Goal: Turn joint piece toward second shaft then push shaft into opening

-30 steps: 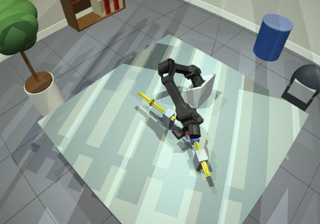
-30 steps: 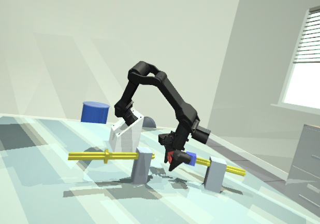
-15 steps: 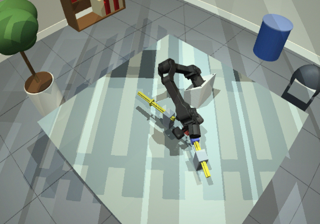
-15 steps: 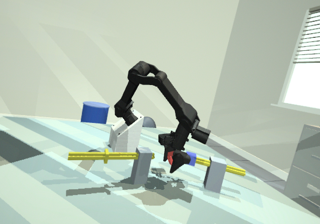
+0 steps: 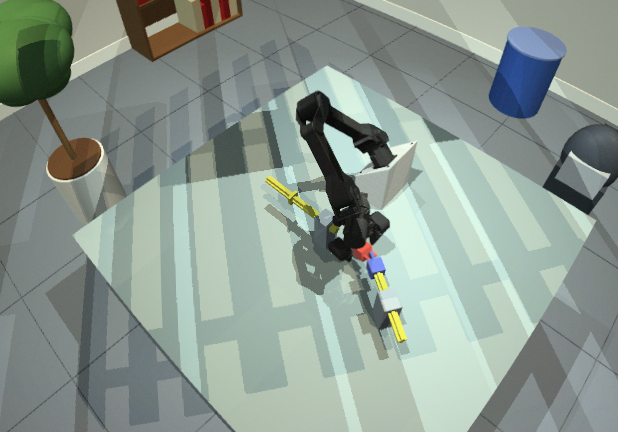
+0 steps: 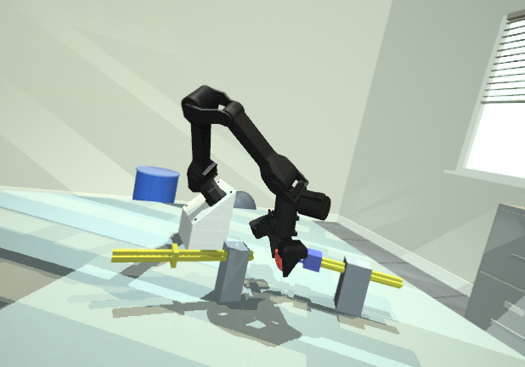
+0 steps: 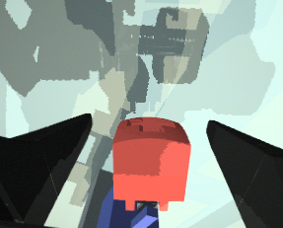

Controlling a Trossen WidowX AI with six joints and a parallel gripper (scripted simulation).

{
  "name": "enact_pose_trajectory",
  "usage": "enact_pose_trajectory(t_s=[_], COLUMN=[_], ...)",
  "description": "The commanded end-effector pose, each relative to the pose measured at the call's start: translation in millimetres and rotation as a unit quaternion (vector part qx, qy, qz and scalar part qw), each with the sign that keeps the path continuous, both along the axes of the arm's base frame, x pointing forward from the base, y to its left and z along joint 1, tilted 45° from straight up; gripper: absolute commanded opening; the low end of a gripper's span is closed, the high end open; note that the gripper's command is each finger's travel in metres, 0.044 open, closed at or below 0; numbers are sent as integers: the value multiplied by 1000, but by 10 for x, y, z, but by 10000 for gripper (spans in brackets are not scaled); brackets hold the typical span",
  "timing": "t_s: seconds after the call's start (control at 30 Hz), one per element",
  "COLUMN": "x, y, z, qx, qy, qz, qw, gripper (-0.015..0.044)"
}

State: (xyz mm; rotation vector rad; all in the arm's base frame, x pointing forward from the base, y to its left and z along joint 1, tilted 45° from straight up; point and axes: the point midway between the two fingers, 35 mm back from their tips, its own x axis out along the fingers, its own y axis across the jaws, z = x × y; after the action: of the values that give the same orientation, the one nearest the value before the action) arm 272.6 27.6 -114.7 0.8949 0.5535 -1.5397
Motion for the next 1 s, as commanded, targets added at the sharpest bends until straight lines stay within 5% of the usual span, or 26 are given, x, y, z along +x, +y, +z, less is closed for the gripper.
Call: enact_pose_trajectory(t_s=[0.0,0.43,0.97], x=[-16,6,73], y=[31,59,413], z=[77,90,329], qx=[58,62,28], qy=[-12,-10,160], qz=[19,30,235], qw=[998,998,958], gripper=[440,440,440])
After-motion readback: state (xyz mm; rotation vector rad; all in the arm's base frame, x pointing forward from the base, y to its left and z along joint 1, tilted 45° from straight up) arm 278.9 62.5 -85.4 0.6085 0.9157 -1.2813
